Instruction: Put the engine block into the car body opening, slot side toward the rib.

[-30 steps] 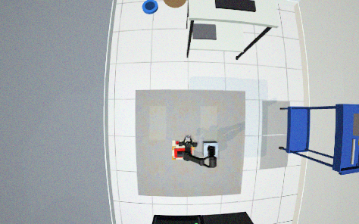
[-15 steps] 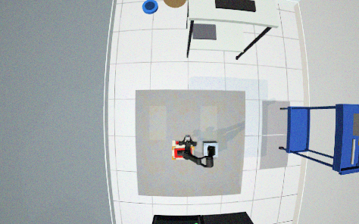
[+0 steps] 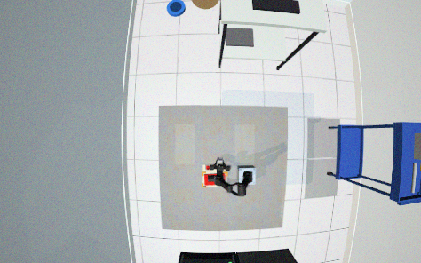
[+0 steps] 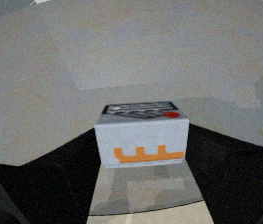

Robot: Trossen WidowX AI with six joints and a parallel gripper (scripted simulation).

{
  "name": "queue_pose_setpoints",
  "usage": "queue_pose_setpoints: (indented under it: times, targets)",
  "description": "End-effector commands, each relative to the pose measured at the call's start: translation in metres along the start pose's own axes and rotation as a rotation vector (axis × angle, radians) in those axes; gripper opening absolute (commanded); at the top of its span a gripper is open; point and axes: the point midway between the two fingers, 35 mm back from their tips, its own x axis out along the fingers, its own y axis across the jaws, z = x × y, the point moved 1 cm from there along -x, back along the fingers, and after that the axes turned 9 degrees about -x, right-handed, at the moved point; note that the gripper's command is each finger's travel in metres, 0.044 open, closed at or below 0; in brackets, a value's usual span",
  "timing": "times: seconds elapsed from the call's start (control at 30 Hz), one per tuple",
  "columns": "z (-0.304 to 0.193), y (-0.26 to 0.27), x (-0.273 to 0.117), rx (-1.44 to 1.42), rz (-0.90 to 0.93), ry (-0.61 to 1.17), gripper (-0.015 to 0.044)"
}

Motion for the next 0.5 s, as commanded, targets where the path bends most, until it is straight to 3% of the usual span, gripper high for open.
queue_pose_setpoints:
  times: [0.0, 0.47]
  targets:
    - [-0.006, 0.0, 0.006, -0.01, -0.004, -0.005, 0.0]
    - [-0.025, 0.002, 0.022, -0.01, -0.004, -0.005, 0.0]
